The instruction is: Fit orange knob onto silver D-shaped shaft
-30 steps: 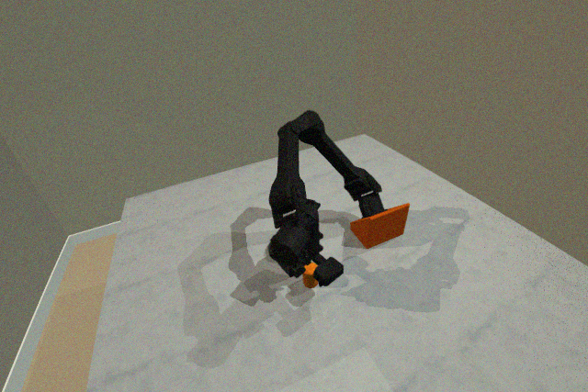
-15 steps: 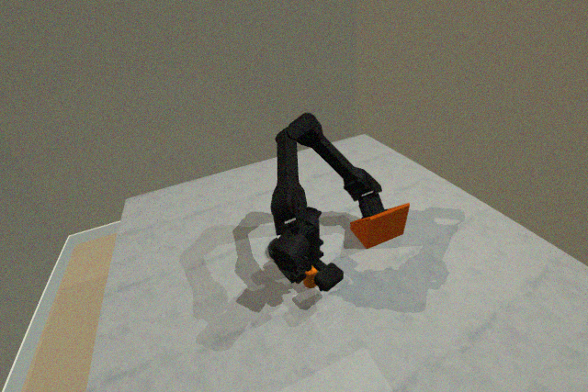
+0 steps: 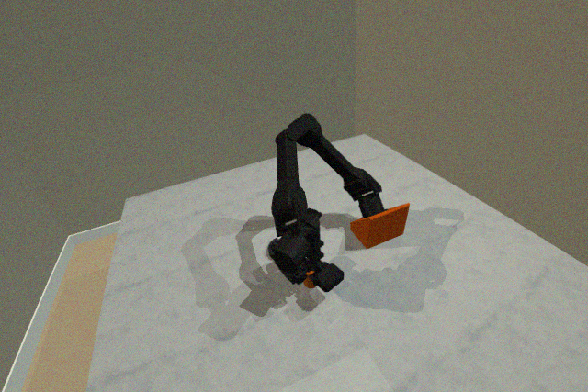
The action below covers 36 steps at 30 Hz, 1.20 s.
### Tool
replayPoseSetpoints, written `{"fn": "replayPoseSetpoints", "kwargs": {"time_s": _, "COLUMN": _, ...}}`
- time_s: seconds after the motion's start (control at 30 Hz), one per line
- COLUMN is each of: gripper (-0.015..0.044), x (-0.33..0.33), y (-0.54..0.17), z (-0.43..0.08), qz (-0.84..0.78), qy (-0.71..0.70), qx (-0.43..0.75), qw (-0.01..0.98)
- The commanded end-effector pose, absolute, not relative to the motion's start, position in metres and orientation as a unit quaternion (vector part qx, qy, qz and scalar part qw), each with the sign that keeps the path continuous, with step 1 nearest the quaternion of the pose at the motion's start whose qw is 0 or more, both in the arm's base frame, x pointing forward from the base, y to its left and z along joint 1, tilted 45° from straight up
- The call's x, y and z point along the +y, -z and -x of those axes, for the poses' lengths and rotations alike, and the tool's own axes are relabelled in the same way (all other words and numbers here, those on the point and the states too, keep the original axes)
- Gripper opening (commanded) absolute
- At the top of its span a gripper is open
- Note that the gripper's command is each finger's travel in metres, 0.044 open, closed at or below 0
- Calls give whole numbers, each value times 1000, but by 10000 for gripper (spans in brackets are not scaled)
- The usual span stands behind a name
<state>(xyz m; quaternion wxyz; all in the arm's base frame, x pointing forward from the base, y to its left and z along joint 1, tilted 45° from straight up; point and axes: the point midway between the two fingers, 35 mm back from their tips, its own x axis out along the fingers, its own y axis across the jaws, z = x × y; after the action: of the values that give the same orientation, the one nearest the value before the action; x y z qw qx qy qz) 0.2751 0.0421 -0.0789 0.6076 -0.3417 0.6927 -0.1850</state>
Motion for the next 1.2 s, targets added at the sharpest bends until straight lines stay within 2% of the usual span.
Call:
{"fn": "replayPoseSetpoints", "kwargs": {"time_s": 0.0, "gripper": 157, "x": 41, "y": 79, "z": -275, "qz": 344, "qy": 185, "qx": 693, "qw": 606}}
{"fn": "replayPoseSetpoints", "kwargs": {"time_s": 0.03, "gripper": 150, "x": 41, "y": 79, "z": -275, "qz": 344, "qy": 185, "qx": 693, "qw": 606}}
{"fn": "replayPoseSetpoints", "kwargs": {"time_s": 0.23, "gripper": 0, "x": 56, "y": 68, "z": -280, "qz": 343, "qy": 183, "qx": 693, "qw": 607}}
{"fn": "replayPoseSetpoints", "kwargs": {"time_s": 0.9, "gripper": 0, "x": 137, "y": -17, "z": -280, "qz": 343, "qy": 182, "qx": 694, "qw": 606}}
{"fn": "replayPoseSetpoints", "kwargs": {"time_s": 1.17, "gripper": 0, "x": 141, "y": -21, "z": -280, "qz": 332, "qy": 170, "qx": 701, "qw": 608}}
